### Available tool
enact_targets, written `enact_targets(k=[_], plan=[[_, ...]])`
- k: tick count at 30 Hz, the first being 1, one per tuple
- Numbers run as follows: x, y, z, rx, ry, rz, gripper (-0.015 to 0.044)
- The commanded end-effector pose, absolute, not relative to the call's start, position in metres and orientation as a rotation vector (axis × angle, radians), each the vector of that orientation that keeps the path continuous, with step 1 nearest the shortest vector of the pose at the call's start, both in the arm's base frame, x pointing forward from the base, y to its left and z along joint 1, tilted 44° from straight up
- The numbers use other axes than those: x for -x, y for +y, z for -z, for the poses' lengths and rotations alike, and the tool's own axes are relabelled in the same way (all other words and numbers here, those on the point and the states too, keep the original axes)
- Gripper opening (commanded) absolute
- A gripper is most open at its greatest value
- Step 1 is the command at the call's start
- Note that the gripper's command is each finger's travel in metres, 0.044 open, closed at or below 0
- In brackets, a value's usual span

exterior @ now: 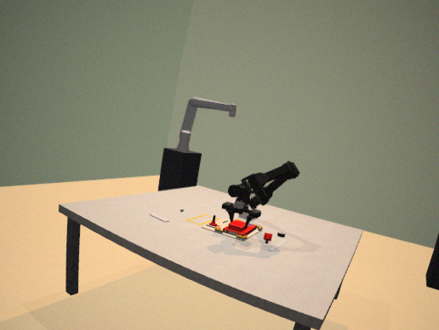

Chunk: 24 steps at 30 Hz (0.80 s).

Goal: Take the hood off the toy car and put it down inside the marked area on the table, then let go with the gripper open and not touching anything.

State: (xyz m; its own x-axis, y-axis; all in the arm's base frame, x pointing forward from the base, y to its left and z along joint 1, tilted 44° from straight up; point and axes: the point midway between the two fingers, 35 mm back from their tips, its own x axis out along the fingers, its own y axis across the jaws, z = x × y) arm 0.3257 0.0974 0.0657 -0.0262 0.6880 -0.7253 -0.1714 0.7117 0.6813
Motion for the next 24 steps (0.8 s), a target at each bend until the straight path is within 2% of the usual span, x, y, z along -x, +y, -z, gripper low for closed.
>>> enact_targets(k=[1, 11, 12, 24], plan=[[-0.3258, 0.0975, -0.0661, -0.455, 1.443, -0.727, 0.0275], [-0.3261, 0.0940, -0.0694, -0.454, 1.443, -0.726, 0.0012], [-0.3261, 0.0936, -0.0699, -0.454, 1.443, -0.726, 0.0000], [-0.3265, 0.0880, -0.0755, -0.454, 1.443, -0.726, 0.0000]])
